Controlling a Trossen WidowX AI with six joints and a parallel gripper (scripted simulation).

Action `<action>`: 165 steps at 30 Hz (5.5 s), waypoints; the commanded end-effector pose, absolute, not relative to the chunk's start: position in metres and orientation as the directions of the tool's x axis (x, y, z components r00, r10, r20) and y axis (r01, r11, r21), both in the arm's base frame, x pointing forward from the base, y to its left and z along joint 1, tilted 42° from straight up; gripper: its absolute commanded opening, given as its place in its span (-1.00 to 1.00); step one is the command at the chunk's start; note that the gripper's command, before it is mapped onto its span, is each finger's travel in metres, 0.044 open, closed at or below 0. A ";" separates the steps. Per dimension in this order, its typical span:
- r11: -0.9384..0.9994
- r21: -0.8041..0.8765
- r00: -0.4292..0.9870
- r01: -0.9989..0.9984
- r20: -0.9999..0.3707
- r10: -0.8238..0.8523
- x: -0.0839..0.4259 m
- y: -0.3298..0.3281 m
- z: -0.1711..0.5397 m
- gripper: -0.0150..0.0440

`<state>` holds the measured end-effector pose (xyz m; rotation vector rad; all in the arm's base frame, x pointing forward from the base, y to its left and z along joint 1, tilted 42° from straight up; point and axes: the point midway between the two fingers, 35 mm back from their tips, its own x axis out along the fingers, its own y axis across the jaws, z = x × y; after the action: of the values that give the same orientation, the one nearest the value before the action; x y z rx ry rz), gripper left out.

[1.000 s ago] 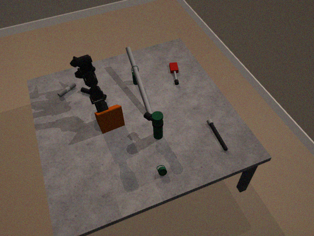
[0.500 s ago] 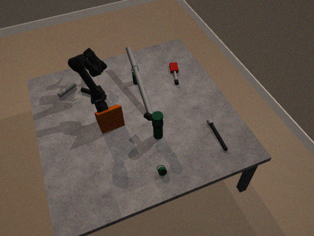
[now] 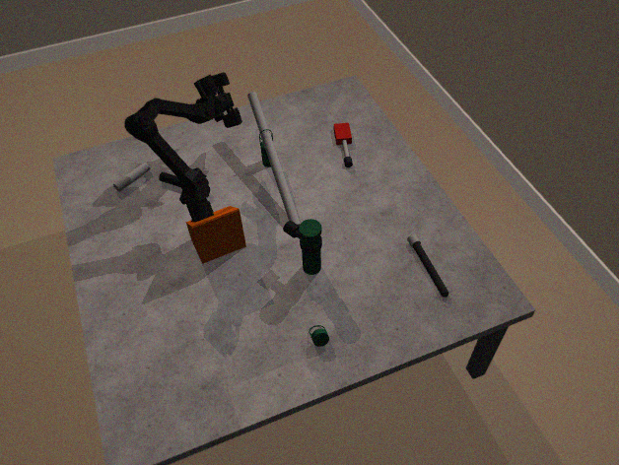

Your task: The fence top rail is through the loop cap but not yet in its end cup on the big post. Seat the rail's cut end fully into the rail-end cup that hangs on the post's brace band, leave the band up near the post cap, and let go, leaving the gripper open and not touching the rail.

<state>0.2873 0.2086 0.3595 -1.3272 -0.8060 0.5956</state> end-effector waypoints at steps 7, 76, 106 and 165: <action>0.259 -0.957 0.774 -0.131 0.065 0.630 0.345 0.129 0.360 1.00; 0.384 -0.392 0.549 -0.836 -0.569 0.613 0.189 -0.232 -0.014 1.00; 0.236 -0.563 0.563 -0.792 -0.525 0.639 0.181 -0.204 -0.066 1.00; 0.185 -0.591 0.554 -0.785 -0.536 0.638 0.222 -0.158 -0.103 0.02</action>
<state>0.2209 -0.1586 -0.1030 -0.9517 0.1841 1.0133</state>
